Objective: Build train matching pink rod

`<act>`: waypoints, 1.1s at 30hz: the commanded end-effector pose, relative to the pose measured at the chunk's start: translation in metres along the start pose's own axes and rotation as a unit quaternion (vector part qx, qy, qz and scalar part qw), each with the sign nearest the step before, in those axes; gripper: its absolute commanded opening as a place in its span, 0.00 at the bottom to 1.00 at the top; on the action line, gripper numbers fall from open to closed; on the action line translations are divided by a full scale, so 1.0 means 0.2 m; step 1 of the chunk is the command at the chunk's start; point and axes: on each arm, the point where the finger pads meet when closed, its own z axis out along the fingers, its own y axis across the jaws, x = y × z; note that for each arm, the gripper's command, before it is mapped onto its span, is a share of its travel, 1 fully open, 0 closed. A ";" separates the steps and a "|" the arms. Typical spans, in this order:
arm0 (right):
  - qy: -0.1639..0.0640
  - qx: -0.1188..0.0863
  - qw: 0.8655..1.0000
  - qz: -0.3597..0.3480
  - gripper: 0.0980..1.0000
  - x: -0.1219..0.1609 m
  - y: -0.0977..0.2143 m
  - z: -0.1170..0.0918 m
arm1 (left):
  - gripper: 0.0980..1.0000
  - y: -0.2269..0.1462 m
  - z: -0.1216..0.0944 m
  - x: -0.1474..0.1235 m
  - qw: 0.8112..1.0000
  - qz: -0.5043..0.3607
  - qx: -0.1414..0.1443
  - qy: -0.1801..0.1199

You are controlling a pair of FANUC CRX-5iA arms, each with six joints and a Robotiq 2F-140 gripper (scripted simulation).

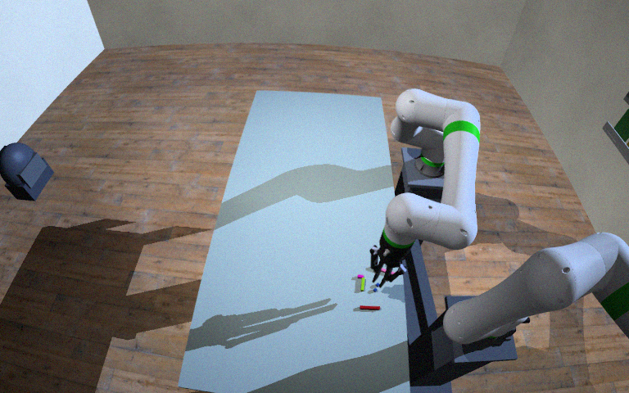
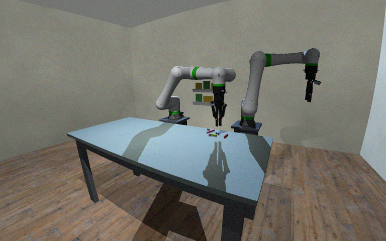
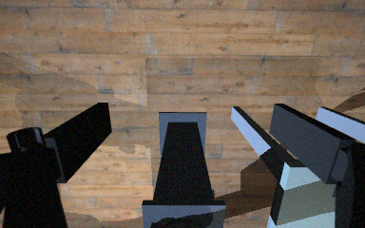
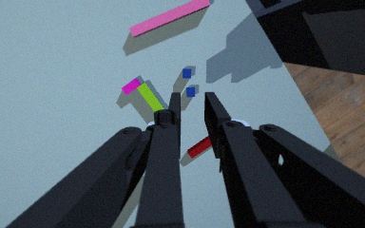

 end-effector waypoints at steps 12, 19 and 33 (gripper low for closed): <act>-0.001 0.000 1.000 0.000 0.15 0.00 0.00 0.04 | 1.00 0.00 0.00 0.00 1.000 0.000 0.000 0.001; -0.001 0.000 1.000 0.000 0.15 0.00 0.00 0.09 | 1.00 0.00 0.00 0.00 1.000 0.000 0.000 0.001; -0.001 0.000 1.000 0.000 0.15 -0.01 0.00 0.18 | 1.00 0.00 0.00 0.00 1.000 0.000 0.000 0.001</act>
